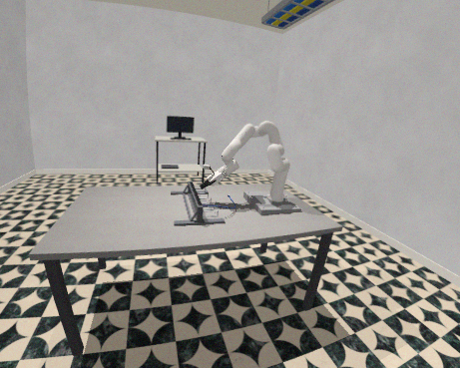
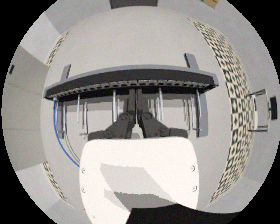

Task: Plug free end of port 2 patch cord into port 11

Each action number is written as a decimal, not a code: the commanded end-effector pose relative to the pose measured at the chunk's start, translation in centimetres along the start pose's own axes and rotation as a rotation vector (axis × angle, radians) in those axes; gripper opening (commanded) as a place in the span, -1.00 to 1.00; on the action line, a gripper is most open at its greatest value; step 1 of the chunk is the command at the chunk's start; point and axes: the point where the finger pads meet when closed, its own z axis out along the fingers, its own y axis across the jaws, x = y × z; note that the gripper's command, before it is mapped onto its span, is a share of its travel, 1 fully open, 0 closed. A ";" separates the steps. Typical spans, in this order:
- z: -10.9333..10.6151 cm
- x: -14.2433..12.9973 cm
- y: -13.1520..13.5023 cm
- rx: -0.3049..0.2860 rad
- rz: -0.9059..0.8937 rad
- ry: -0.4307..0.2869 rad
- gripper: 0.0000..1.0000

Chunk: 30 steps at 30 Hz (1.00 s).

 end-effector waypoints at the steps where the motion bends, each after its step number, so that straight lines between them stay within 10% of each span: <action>1: 0.0 0.2 0.0 -0.001 -0.001 0.003 -1.00; 19: -1.5 0.2 0.0 -0.001 -0.001 0.003 -1.00; 30: -7.2 0.2 0.0 -0.001 -0.001 0.004 -1.00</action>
